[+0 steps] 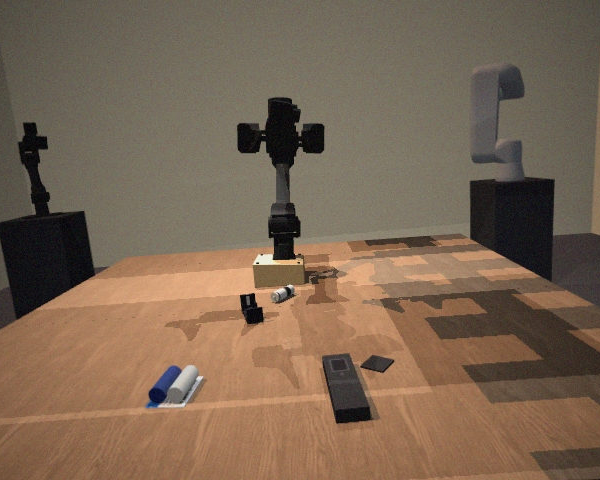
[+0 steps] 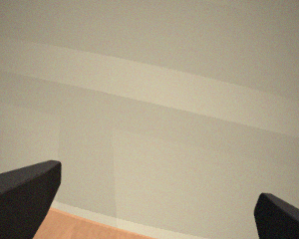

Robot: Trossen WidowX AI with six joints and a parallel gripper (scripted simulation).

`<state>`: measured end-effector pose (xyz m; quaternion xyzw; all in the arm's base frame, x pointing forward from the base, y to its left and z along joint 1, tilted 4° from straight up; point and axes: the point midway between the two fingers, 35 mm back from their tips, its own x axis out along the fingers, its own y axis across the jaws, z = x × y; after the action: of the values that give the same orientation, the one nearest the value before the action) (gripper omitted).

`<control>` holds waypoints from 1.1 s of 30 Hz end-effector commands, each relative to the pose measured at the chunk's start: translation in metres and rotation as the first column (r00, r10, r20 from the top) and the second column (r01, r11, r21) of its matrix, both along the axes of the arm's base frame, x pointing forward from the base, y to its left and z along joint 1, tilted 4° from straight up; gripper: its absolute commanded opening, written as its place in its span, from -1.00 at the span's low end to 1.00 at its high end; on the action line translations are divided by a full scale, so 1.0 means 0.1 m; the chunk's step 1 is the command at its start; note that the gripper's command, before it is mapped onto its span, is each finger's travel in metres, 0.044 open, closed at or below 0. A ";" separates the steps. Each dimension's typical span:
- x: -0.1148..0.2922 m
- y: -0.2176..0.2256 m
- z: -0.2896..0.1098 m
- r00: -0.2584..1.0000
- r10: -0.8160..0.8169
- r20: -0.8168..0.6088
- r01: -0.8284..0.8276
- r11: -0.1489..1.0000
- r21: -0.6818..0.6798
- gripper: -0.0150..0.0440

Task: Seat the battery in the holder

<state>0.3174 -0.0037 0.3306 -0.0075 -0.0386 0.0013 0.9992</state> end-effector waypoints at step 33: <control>-0.75 -0.10 -2.81 0.296 -0.033 -0.955 -0.837 -0.491 -0.243 0.34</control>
<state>0.2960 -0.0155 0.1051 -0.6173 0.3259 0.3047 0.6480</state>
